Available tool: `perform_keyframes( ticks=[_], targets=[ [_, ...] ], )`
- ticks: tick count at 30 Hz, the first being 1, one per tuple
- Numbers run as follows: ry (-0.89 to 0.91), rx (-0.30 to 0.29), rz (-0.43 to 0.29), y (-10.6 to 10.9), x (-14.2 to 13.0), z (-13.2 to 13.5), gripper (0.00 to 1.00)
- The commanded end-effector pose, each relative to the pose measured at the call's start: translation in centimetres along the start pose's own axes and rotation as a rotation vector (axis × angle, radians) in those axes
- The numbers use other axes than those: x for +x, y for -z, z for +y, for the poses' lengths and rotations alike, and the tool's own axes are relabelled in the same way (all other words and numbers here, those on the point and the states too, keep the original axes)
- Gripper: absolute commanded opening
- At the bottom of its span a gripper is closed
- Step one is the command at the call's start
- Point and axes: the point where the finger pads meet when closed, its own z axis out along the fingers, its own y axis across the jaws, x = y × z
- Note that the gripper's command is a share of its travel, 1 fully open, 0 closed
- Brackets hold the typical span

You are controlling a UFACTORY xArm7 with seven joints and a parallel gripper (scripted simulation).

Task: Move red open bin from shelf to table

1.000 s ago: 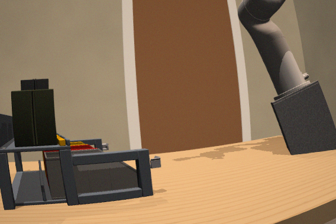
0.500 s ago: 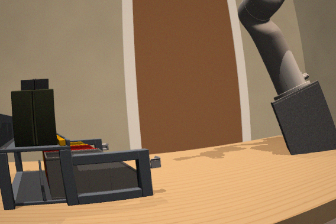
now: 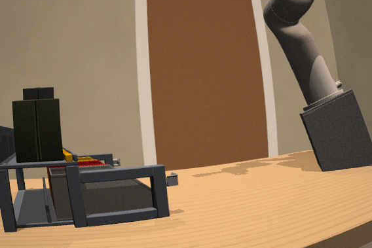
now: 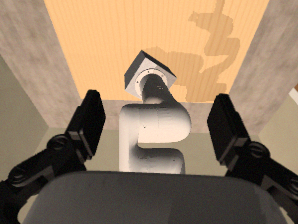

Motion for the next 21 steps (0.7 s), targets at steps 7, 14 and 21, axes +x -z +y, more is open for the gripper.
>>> perform_keyframes(
  ticks=[7,14,21],
  targets=[
    [0.0,0.0,0.005,4.7,0.1,0.0,1.0],
    [0.0,0.001,0.005,5.8,0.1,0.0,1.0],
    [0.0,0.0,0.005,10.2,0.0,0.0,1.0]
  ],
)
